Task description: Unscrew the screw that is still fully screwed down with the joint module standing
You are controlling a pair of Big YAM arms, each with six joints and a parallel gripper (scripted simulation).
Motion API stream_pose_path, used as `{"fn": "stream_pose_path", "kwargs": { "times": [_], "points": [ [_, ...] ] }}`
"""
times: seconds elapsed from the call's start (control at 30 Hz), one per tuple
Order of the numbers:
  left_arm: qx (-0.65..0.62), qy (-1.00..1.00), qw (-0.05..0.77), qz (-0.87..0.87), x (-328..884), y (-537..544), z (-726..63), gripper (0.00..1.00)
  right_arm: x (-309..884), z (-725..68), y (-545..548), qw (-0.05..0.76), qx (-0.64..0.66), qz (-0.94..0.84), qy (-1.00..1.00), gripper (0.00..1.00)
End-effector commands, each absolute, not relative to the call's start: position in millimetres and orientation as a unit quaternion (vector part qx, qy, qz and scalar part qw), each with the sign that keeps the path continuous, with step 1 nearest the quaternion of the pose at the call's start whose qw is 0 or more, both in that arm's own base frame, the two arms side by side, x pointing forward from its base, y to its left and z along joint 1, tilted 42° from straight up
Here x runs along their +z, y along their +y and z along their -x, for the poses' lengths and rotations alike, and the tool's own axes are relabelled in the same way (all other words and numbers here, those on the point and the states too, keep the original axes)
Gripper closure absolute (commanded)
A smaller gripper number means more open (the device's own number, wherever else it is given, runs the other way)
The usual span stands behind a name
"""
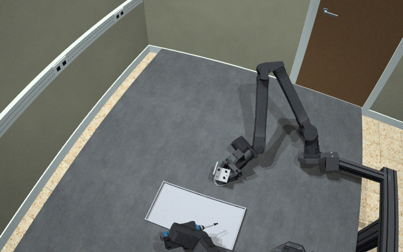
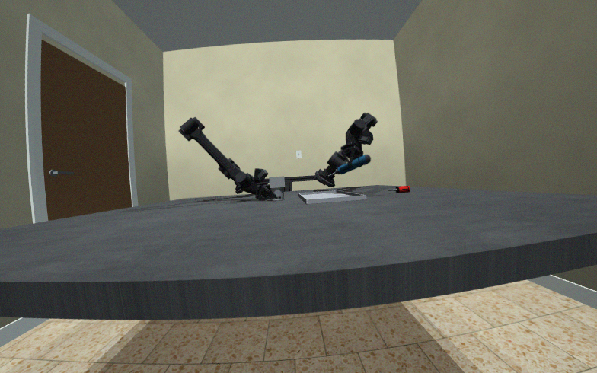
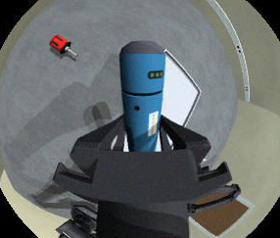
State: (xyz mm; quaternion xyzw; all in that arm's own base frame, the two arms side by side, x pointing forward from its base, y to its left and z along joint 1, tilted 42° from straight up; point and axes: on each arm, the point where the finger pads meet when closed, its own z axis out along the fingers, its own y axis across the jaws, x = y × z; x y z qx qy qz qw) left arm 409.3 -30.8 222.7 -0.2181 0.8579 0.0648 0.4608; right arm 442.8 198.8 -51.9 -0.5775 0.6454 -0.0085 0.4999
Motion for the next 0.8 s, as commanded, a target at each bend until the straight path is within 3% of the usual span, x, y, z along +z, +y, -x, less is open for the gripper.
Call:
{"fn": "stream_pose_path", "kwargs": {
  "times": [0.0, 0.77],
  "points": [
    [0.038, 0.845, 0.48, 0.233, 256, -43, -423, 0.58, -47, -445, 202, 0.506, -0.009, 0.576, 0.642, 0.41],
    [0.049, 0.819, 0.458, 0.342, 279, 14, -394, 0.58, -47, -445, 202, 0.506, -0.009, 0.576, 0.642, 0.41]
  ]
}}
